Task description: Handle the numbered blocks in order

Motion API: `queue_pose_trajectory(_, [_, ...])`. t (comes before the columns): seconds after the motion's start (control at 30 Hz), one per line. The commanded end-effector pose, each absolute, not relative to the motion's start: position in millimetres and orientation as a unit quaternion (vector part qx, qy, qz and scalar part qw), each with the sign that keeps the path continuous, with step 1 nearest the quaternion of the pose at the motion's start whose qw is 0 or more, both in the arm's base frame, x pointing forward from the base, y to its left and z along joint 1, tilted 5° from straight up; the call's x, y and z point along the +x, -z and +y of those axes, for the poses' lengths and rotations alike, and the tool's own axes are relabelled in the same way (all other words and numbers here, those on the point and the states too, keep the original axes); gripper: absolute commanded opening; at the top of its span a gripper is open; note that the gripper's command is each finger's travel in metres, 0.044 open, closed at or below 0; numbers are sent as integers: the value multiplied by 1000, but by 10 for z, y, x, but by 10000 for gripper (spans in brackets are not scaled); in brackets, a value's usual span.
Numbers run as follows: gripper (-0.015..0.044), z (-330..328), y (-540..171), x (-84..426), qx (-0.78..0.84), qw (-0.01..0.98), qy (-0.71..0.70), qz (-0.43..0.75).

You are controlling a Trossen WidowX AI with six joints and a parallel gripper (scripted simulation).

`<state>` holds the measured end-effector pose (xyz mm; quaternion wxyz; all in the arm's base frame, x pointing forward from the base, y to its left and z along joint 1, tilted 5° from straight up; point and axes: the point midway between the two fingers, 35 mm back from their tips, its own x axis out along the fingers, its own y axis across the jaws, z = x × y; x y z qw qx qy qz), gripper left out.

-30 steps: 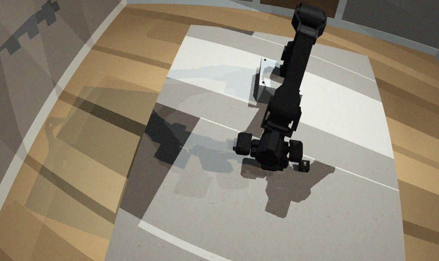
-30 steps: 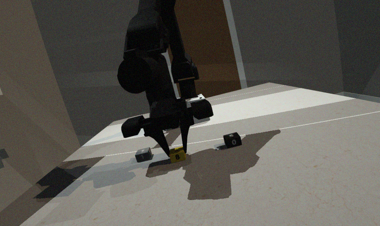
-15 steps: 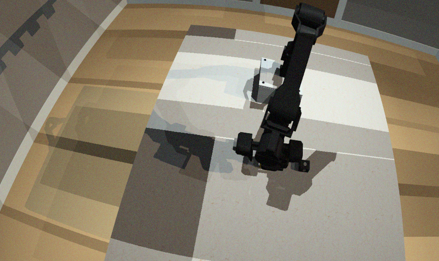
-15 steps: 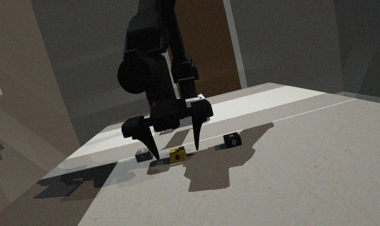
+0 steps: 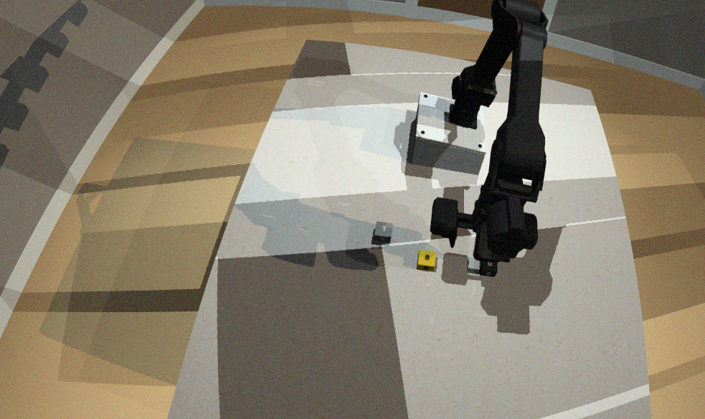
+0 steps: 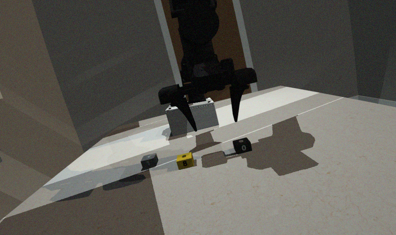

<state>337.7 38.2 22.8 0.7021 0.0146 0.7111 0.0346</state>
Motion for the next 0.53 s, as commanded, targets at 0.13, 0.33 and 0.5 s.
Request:
queue_pose_trajectory(0.13, [400, 1524, -722, 2873, 18, 704, -42, 709])
queue_pose_trajectory(0.33, [400, 2030, -978, 2384, 21, 701, -46, 711])
queue_pose_trajectory(0.5, [400, 2030, -978, 2384, 21, 701, -46, 711])
